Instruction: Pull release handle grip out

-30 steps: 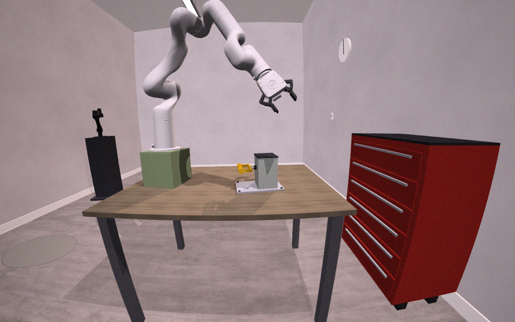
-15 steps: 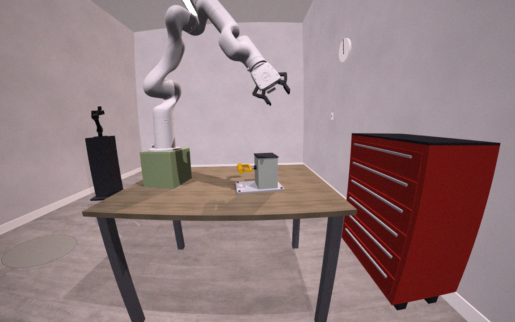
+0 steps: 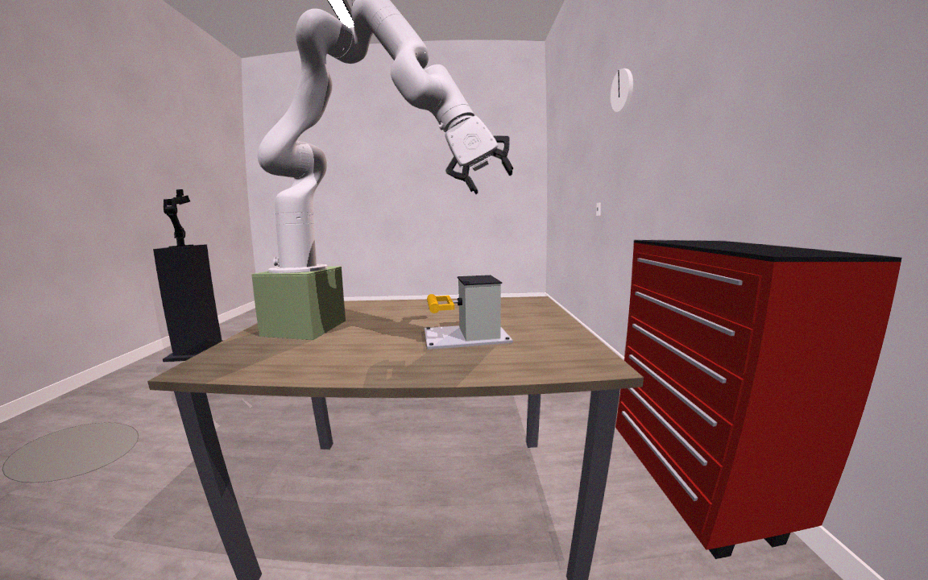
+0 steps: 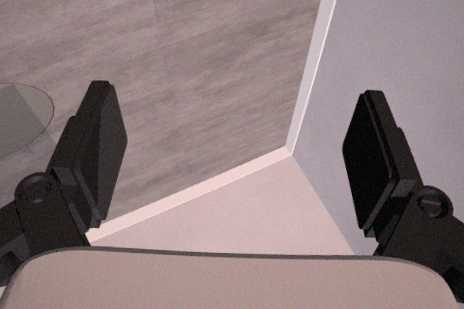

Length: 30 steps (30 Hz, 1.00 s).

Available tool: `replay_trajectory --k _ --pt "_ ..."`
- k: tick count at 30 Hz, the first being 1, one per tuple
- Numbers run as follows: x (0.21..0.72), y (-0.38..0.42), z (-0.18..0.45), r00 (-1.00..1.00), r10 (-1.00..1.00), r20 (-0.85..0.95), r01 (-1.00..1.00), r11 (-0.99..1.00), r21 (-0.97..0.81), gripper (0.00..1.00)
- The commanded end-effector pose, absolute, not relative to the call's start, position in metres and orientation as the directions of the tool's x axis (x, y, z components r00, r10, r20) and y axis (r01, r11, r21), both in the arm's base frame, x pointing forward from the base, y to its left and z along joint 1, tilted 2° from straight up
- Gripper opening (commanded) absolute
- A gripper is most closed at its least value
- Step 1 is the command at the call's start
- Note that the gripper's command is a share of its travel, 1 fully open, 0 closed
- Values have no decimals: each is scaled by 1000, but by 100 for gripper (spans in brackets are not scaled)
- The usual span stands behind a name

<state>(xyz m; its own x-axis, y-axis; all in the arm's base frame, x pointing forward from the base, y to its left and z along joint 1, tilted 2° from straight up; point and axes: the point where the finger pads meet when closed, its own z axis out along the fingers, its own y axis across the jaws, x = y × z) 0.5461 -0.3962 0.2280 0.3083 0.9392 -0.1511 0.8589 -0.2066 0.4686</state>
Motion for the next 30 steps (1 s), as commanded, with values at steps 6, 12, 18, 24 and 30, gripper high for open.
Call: replay_trajectory --k 6,12,18,24,30 --pt "511 -325 121 206 974 -93 943 -172 284 100" --pt "490 -294 80 163 985 -62 967 -147 208 100" --pt "445 -238 17 92 996 0 993 -92 70 100" --pt "422 -214 -7 65 997 28 998 -65 13 100" --pt "421 -213 -7 64 998 30 998 -64 11 100"
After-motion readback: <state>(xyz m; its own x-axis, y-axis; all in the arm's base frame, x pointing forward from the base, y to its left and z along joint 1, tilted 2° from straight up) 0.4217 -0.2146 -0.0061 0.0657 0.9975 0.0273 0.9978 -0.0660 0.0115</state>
